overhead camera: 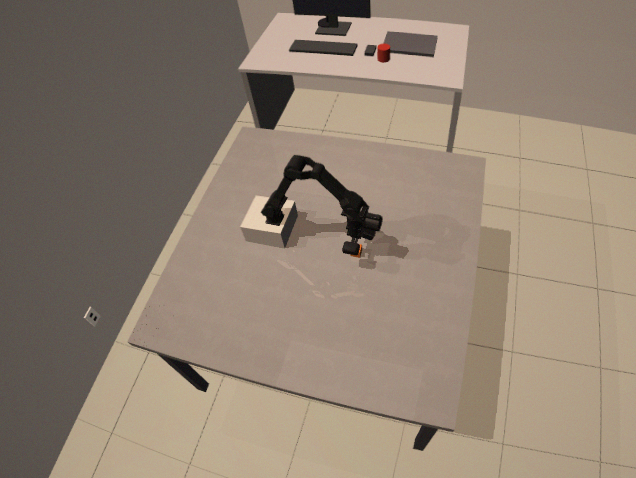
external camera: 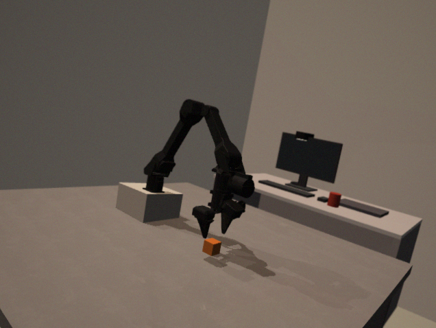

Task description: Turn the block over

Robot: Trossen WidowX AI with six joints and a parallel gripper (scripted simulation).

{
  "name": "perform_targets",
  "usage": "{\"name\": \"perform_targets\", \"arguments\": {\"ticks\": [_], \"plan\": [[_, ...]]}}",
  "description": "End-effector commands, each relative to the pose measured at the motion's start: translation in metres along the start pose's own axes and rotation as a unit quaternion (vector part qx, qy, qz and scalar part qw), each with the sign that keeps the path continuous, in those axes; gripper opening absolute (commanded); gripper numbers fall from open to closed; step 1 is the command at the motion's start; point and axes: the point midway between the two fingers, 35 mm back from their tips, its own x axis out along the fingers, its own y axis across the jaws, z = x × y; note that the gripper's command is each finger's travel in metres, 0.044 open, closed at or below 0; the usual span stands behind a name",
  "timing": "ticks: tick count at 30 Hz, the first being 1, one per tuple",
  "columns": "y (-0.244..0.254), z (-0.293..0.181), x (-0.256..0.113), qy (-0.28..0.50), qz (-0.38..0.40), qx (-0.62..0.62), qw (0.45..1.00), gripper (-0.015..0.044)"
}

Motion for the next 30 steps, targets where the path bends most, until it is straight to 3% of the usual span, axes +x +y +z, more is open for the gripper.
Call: {"name": "perform_targets", "arguments": {"ticks": [1,20,30], "plan": [[-0.001,-0.001,0.007,0.002,-0.003,0.001,1.000,0.0440],[-0.001,-0.002,0.035,0.002,-0.002,0.001,1.000,0.0440],[-0.001,-0.002,0.035,0.002,-0.002,0.001,1.000,0.0177]]}}
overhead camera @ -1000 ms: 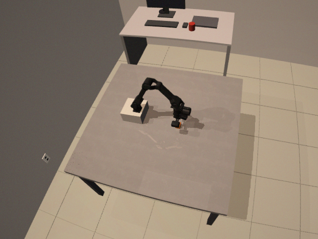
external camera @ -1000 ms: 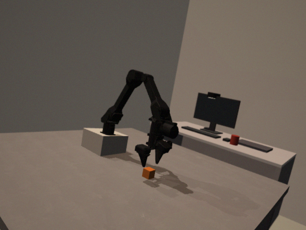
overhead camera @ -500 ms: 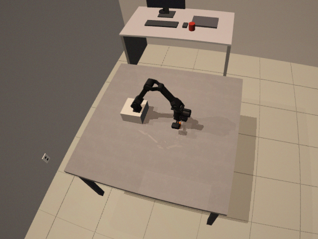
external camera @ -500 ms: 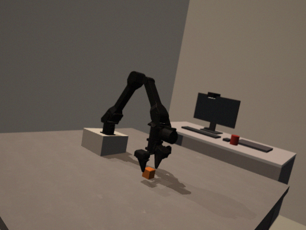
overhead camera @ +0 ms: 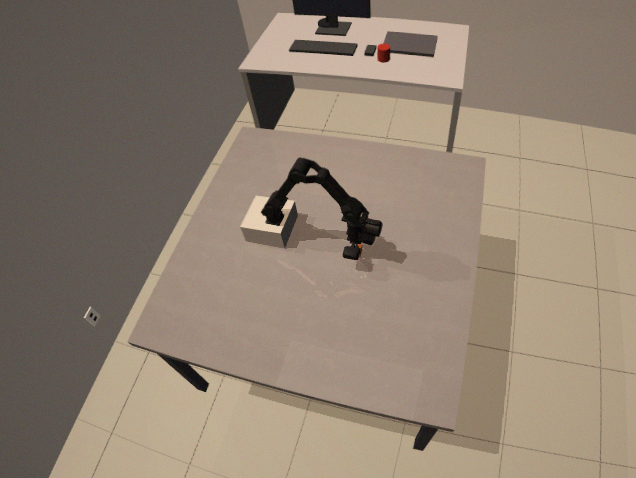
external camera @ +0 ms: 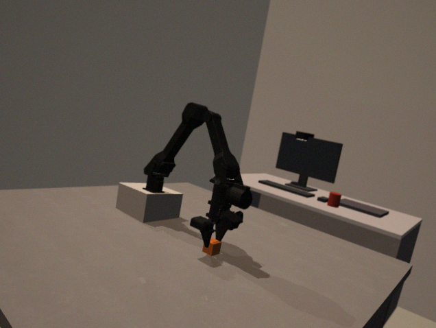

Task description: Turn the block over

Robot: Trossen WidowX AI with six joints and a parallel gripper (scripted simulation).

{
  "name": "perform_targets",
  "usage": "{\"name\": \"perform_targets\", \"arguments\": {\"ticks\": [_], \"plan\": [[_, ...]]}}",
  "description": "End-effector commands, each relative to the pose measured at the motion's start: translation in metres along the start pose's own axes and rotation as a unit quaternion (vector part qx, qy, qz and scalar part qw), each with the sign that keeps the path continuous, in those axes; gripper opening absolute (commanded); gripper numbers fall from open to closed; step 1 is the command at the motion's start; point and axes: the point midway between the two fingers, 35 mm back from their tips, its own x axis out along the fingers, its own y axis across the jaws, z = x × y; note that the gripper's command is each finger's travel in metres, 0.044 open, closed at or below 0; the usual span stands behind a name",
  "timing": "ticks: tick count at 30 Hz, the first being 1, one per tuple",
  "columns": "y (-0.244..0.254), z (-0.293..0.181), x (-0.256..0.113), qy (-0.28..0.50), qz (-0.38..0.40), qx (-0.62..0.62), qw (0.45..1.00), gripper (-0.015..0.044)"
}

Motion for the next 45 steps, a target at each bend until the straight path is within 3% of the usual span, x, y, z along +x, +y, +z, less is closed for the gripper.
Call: {"name": "perform_targets", "arguments": {"ticks": [1,17,20,23,29,45], "plan": [[-0.001,0.000,0.000,0.000,-0.002,0.002,1.000,0.0171],[-0.001,0.000,0.000,0.000,-0.002,0.002,1.000,0.0064],[-0.001,0.000,-0.011,0.000,-0.002,0.002,1.000,0.0000],[-0.001,0.000,-0.028,0.000,-0.002,0.002,1.000,0.0000],[-0.001,0.000,-0.029,-0.005,-0.002,0.002,1.000,0.0000],[-0.002,0.002,-0.017,-0.129,-0.002,0.004,0.992,0.0000]]}}
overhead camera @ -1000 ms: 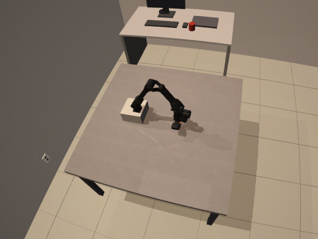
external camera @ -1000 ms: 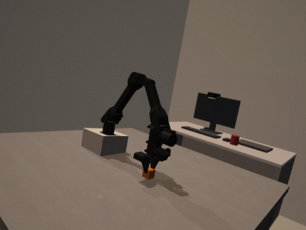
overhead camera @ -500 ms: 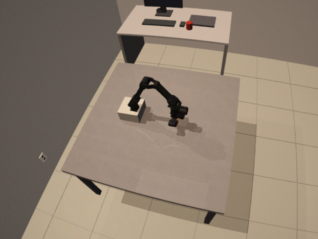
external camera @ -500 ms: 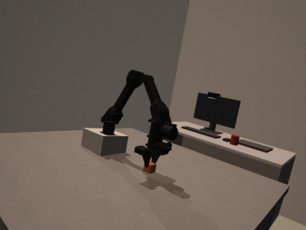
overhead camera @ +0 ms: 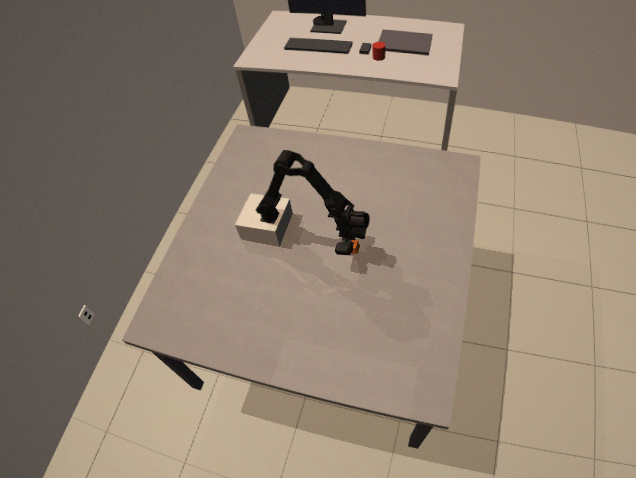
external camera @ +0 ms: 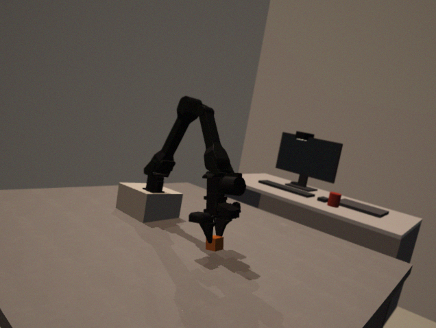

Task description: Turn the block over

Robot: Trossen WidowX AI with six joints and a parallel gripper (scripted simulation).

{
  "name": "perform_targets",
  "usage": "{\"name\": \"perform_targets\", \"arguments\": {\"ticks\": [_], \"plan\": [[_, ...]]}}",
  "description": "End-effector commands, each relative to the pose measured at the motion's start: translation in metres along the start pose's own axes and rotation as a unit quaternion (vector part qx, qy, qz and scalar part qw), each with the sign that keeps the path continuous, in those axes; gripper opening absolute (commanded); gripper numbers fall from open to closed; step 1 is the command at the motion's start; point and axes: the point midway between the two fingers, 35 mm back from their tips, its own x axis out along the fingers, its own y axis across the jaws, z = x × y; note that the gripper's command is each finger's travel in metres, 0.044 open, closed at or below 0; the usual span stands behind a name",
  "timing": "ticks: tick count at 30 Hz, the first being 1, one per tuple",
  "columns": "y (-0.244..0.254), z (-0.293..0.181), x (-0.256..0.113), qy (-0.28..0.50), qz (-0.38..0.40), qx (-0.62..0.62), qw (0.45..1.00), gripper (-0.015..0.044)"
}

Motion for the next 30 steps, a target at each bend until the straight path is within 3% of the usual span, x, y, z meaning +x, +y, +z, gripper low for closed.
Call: {"name": "perform_targets", "arguments": {"ticks": [1,16,21,30], "plan": [[0.001,0.000,-0.001,-0.034,0.003,0.002,0.999,0.0000],[0.002,-0.006,-0.005,-0.149,0.002,0.001,0.989,0.0000],[0.002,-0.007,-0.005,-0.156,0.002,0.001,0.988,0.0000],[0.000,-0.002,0.015,-0.212,0.001,0.002,0.977,0.0000]]}}
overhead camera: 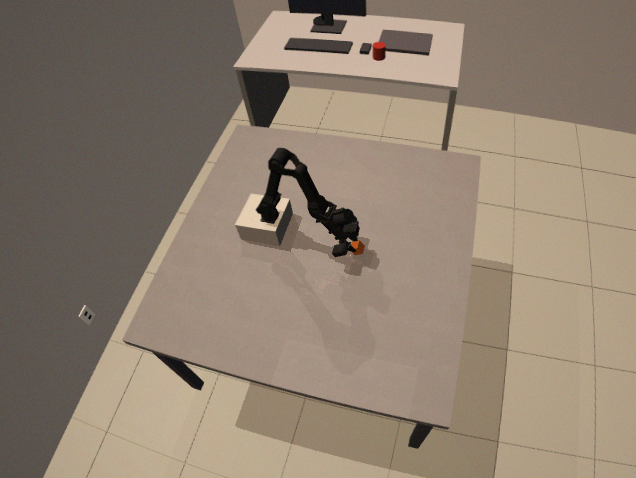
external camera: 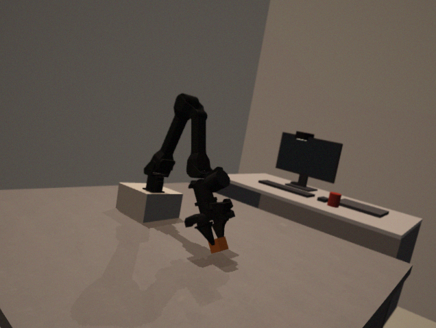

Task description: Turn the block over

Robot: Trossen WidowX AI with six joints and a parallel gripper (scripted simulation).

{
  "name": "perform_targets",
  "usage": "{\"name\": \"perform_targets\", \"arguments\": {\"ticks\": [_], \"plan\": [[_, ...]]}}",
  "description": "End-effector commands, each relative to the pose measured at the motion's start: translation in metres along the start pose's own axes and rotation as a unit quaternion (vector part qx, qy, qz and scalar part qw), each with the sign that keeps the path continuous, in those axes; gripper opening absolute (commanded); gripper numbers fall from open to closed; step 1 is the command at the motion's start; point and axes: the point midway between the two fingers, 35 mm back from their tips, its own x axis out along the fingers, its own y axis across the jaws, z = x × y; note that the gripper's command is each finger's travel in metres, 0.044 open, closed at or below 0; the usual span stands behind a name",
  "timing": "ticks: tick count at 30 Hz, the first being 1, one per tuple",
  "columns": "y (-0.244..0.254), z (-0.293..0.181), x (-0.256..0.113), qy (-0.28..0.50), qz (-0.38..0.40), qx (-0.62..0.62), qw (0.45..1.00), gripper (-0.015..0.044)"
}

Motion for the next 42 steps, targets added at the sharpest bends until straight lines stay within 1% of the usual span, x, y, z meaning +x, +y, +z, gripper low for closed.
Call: {"name": "perform_targets", "arguments": {"ticks": [1,15,29,42], "plan": [[0.000,-0.005,0.008,-0.023,0.003,0.003,1.000,0.0000],[0.000,-0.013,0.021,-0.118,0.002,0.004,0.993,0.0000],[0.002,-0.022,0.010,-0.210,0.003,0.003,0.978,0.0000],[0.003,-0.021,0.006,-0.226,0.003,0.003,0.974,0.0000]]}}
